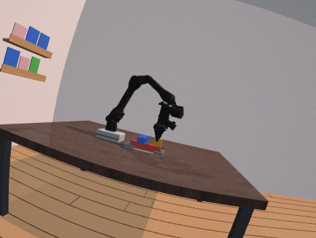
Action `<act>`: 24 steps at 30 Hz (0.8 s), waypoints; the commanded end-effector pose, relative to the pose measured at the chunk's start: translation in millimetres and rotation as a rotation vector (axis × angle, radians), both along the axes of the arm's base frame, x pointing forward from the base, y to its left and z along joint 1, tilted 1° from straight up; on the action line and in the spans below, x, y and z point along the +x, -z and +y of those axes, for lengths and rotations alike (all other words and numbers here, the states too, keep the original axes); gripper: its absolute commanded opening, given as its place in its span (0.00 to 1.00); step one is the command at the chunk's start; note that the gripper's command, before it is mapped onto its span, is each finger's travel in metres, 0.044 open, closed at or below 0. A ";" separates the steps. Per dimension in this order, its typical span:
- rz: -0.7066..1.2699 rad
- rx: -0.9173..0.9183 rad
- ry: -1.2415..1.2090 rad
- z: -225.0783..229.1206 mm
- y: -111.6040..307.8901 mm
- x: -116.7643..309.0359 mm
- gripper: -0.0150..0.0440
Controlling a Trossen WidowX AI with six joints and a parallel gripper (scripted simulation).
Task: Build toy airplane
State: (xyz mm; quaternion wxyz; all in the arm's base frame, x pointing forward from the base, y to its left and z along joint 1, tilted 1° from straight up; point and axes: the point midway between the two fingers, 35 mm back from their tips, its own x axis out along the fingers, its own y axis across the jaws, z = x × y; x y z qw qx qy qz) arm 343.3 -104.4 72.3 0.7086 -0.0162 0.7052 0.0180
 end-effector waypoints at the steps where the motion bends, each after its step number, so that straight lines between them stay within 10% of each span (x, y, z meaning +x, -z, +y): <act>1: -0.024 -0.010 -0.004 -0.9 -52.0 2.9 0.69; 24: -0.024 -0.011 -0.005 0.0 -74.6 3.3 0.69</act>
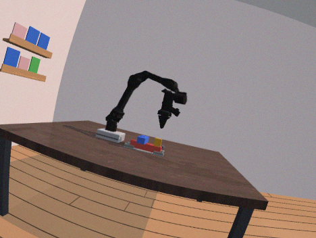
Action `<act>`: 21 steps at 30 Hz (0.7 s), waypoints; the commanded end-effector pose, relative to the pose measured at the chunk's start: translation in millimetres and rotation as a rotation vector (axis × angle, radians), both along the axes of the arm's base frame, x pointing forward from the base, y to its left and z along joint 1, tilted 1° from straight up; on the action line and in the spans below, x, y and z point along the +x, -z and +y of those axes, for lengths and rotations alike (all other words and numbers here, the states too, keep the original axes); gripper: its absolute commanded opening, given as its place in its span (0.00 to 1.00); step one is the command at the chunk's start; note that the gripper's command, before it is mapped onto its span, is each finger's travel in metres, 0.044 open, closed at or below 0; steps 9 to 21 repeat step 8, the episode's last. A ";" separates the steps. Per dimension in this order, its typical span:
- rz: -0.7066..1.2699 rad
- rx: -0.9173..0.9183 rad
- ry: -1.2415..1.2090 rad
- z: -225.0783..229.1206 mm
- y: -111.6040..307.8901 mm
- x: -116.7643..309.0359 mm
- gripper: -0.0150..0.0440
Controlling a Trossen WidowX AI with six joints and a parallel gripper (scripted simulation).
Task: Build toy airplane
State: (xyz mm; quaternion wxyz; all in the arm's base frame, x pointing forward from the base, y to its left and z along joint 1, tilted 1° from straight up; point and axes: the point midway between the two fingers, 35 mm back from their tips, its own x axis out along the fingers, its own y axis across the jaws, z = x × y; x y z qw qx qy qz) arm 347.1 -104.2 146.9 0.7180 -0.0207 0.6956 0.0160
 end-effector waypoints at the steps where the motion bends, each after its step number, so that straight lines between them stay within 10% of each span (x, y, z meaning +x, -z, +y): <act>1: 0.003 -0.002 -0.001 -0.3 0.0 -0.4 0.69; 21: 0.003 -0.002 -0.001 0.1 0.0 0.1 0.69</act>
